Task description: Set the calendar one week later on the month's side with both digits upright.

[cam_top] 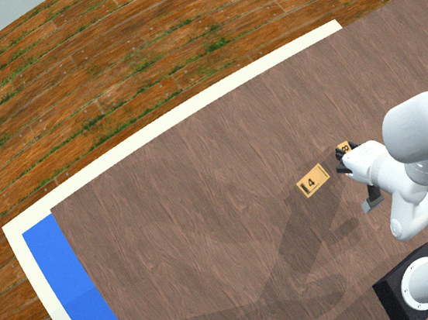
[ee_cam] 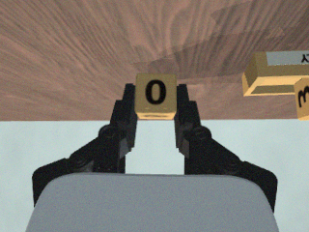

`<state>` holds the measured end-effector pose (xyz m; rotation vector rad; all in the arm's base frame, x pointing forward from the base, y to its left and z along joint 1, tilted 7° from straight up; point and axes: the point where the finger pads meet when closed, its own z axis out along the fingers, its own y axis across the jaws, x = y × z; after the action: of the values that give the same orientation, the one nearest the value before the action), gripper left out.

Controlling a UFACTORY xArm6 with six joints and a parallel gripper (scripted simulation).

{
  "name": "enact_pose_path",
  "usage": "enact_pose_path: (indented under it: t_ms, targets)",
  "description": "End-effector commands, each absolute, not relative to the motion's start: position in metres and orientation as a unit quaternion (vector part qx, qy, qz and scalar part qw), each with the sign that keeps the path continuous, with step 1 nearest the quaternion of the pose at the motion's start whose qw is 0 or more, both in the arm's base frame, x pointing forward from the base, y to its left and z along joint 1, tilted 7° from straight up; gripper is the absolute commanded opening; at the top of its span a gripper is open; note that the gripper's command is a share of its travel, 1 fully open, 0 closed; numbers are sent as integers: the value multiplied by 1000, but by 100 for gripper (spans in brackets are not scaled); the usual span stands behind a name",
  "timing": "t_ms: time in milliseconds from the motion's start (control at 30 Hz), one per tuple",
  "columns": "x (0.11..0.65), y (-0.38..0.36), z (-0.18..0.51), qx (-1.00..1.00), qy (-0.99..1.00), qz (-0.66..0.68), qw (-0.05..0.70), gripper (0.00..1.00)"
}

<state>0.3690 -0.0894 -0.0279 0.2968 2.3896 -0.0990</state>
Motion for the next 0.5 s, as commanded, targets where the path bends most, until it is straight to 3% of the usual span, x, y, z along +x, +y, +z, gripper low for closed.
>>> enact_pose_path:
  t_ms: [0,467]
  targets:
    - [369,-89,-23,115,926,-38,359,27]
    - [362,-88,29,115,926,-38,359,27]
